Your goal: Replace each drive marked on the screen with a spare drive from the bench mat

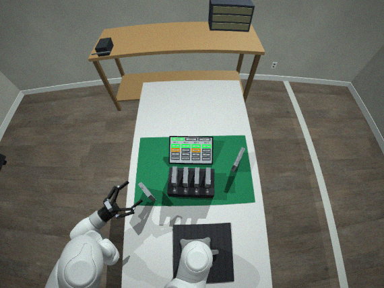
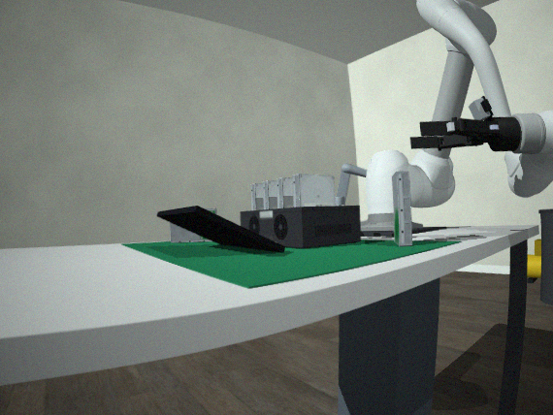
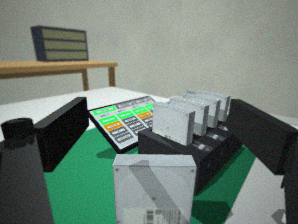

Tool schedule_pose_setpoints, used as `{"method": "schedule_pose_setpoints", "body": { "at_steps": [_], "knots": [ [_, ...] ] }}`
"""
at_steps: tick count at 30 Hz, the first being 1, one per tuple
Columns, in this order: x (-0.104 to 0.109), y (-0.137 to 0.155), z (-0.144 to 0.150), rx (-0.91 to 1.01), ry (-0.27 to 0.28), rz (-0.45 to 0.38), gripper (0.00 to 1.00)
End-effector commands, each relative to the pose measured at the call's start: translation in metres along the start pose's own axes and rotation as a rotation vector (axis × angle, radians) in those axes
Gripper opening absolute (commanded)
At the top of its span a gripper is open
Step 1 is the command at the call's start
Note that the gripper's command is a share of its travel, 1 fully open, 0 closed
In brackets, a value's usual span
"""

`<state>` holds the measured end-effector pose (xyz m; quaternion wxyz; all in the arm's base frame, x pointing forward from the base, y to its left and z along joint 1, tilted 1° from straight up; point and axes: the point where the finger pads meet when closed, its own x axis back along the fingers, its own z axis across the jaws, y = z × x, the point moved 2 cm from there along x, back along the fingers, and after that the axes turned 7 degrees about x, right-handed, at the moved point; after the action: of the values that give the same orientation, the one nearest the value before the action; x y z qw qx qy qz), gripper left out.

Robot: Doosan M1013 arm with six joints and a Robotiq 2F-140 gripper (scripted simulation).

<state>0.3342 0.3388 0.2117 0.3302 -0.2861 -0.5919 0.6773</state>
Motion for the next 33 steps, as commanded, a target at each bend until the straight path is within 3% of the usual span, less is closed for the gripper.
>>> {"method": "schedule_pose_setpoints", "body": {
  "at_steps": [1,19,23,31,33],
  "knots": [
    [0.0000,-0.0026,0.0002,-0.001,0.000,0.000,0.89],
    [-0.0003,-0.0062,0.0008,0.000,-0.001,-0.019,0.89],
    [-0.0011,-0.0073,0.0011,0.001,-0.007,-0.081,0.89],
    [-0.0018,-0.0110,0.0017,0.001,-0.032,-0.285,0.89],
    [-0.0018,-0.0110,0.0017,0.001,-0.032,-0.285,0.89]
  ]
}}
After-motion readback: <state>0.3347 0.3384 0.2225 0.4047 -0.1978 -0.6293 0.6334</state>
